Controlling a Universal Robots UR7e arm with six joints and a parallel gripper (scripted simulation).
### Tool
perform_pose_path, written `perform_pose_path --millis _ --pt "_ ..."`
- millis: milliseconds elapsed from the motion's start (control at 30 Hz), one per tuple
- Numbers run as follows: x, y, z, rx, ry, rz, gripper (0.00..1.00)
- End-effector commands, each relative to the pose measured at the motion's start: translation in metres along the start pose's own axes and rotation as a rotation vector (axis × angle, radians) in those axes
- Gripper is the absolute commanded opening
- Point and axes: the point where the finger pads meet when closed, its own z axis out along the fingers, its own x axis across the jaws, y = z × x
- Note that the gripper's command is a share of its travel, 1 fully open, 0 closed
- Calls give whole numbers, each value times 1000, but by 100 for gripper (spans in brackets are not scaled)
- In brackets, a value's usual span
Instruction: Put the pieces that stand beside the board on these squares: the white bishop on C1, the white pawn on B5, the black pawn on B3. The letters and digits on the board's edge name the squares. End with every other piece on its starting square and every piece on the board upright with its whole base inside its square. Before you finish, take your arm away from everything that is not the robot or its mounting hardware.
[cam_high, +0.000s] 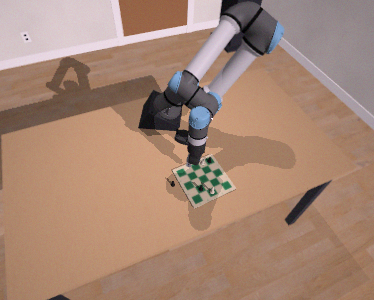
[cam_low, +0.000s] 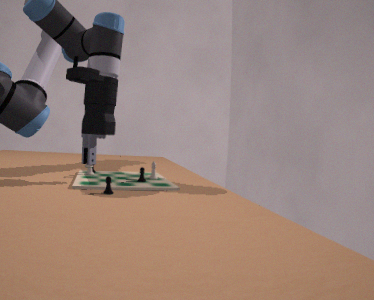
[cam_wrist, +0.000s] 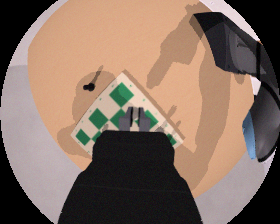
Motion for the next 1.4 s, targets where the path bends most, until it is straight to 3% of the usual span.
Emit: perform_pose_path --millis 0,1367 --pt "-4 0 17 3 -4 0 0" --pt "-4 0 24 3 -4 0 0"
